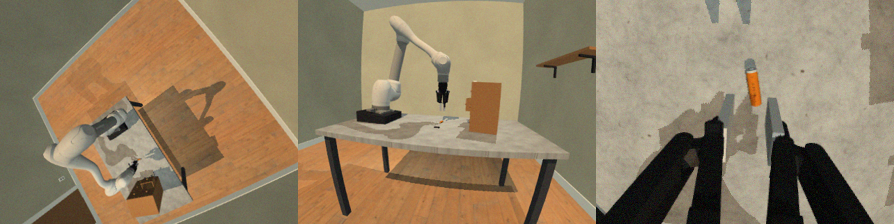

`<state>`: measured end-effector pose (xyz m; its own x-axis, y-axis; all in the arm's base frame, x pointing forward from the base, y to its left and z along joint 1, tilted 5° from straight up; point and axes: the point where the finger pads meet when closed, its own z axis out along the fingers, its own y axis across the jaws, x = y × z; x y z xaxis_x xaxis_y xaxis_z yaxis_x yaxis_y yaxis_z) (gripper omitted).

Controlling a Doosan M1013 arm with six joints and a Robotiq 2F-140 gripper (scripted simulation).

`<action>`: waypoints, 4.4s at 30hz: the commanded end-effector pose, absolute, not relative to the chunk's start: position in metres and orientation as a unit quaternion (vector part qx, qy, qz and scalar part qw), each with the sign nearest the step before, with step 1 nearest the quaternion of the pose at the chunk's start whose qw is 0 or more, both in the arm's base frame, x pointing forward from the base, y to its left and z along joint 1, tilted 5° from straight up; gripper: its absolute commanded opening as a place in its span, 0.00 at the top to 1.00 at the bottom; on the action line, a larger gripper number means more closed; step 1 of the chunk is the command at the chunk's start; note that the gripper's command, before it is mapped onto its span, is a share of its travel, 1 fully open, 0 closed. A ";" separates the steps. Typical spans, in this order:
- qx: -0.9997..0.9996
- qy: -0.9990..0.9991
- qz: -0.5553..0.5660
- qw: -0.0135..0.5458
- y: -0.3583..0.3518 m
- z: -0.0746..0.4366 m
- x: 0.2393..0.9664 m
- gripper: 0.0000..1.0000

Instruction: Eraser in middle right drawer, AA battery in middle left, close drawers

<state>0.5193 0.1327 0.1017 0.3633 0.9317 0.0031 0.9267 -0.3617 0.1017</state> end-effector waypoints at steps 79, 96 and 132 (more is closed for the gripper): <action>0.755 0.655 0.037 0.021 0.120 0.028 0.528 0.83; 0.755 0.655 0.037 0.021 0.118 0.028 0.527 0.83; 0.755 0.655 0.037 0.021 0.119 0.010 0.528 0.83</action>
<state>0.5288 0.1202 0.0159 0.1358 0.9904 0.0257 0.9871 -0.1375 0.0816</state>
